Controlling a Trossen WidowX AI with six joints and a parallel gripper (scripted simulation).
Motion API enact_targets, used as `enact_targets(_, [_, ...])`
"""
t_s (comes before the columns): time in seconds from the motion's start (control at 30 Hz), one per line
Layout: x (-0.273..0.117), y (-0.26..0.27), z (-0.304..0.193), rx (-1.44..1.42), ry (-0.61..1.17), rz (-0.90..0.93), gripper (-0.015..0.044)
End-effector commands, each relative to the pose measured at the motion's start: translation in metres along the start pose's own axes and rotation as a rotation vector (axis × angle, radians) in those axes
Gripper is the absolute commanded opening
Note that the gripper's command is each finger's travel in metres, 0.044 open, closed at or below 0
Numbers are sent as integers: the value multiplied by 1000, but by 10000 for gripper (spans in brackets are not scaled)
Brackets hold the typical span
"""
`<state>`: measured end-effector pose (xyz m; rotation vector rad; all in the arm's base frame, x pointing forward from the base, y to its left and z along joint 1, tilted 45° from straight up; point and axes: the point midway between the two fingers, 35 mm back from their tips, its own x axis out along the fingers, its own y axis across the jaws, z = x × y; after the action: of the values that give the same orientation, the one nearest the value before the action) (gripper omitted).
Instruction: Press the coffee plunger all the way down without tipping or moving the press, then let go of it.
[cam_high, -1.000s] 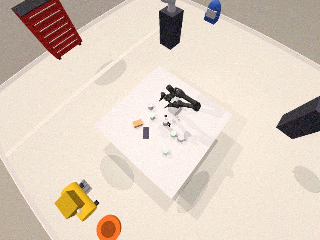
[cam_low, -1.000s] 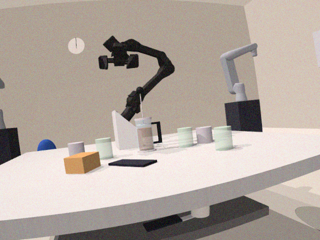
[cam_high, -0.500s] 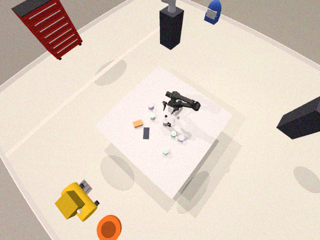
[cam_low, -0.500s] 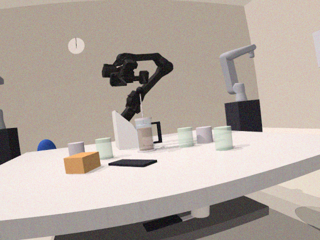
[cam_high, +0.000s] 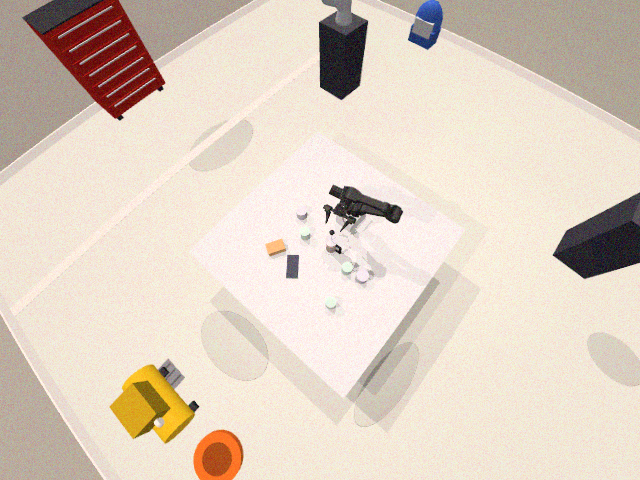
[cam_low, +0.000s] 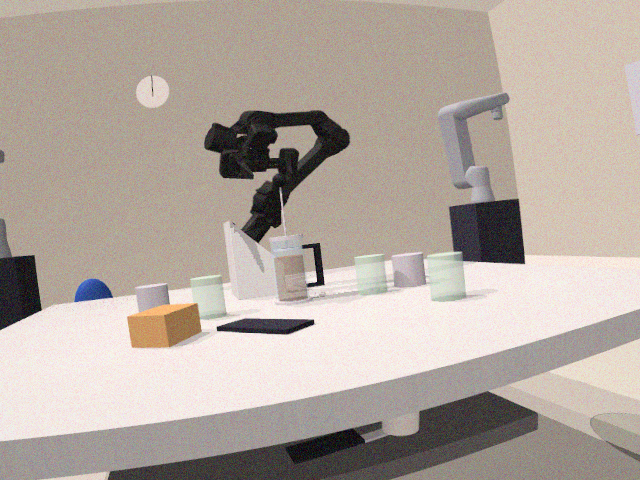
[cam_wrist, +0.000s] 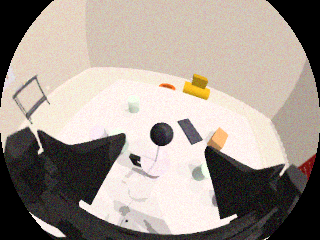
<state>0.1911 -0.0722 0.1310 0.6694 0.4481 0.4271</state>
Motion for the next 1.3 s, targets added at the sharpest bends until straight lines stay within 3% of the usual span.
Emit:
enact_targets(0.0, [5, 0, -2, 9, -1, 0, 440])
enact_targets(0.7, [30, 6, 4, 7, -18, 24, 440])
enact_targets(1.07, [30, 6, 4, 7, -18, 24, 151])
enact_targets(1.27, [30, 6, 4, 7, -18, 24, 123])
